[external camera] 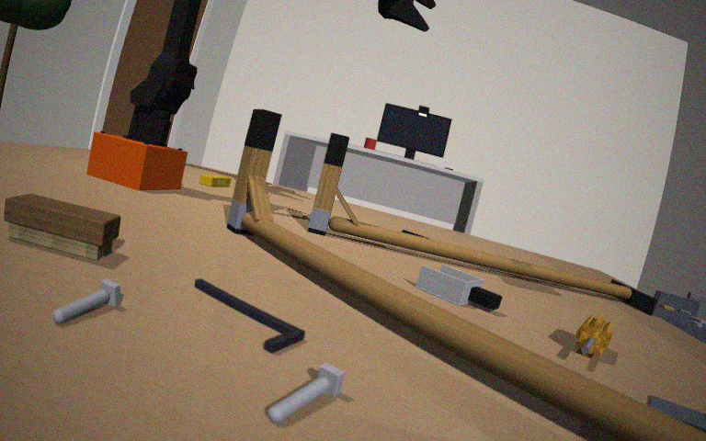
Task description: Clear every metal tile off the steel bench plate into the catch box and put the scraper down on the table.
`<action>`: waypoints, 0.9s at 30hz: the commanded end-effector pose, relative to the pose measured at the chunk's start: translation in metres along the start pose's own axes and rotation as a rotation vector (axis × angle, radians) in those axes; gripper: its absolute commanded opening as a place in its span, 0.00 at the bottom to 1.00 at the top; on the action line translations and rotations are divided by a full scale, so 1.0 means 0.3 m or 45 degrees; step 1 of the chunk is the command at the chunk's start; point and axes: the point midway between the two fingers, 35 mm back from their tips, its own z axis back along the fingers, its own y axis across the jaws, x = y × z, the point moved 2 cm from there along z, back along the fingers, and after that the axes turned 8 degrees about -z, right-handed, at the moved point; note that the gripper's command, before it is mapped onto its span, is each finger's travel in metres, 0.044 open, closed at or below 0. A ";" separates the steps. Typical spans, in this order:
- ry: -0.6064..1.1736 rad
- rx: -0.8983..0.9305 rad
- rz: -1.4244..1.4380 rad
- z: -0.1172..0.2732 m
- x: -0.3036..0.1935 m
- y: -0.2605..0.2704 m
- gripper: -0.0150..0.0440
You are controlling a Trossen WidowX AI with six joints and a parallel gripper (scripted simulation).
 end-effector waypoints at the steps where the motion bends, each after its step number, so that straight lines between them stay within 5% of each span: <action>1: -0.048 0.003 -0.011 0.046 -0.006 -0.002 1.00; 27: -0.301 -0.001 -0.049 0.270 -0.077 -0.019 1.00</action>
